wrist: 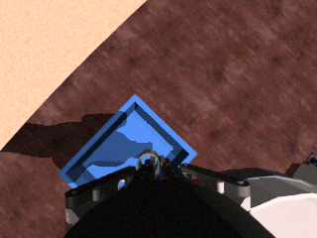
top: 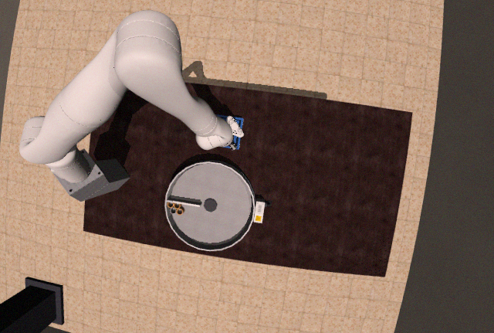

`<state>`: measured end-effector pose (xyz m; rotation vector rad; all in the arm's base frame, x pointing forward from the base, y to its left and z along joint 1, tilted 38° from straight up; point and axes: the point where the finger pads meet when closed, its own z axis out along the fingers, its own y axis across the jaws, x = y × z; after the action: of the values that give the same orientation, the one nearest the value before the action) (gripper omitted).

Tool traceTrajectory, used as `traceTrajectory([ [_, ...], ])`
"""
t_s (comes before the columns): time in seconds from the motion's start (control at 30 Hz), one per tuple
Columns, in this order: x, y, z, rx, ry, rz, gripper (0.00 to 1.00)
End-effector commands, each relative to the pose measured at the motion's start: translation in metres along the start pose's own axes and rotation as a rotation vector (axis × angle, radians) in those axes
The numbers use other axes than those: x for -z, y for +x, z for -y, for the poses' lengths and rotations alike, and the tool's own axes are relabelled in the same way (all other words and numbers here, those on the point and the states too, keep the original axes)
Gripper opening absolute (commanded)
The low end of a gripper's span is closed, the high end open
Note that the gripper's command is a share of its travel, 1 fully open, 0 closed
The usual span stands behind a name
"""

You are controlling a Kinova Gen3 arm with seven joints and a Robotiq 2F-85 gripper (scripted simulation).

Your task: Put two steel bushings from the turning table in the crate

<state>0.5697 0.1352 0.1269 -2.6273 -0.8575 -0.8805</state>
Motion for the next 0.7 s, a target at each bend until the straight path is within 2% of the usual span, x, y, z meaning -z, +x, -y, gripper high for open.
traceTrajectory([
  [0.0, -0.0001, 0.0011, -0.001, 0.002, -0.003, -0.002, 0.0],
  [0.67, -0.0012, 0.0018, -0.0019, 0.005, -0.006, -0.002, 0.0],
])
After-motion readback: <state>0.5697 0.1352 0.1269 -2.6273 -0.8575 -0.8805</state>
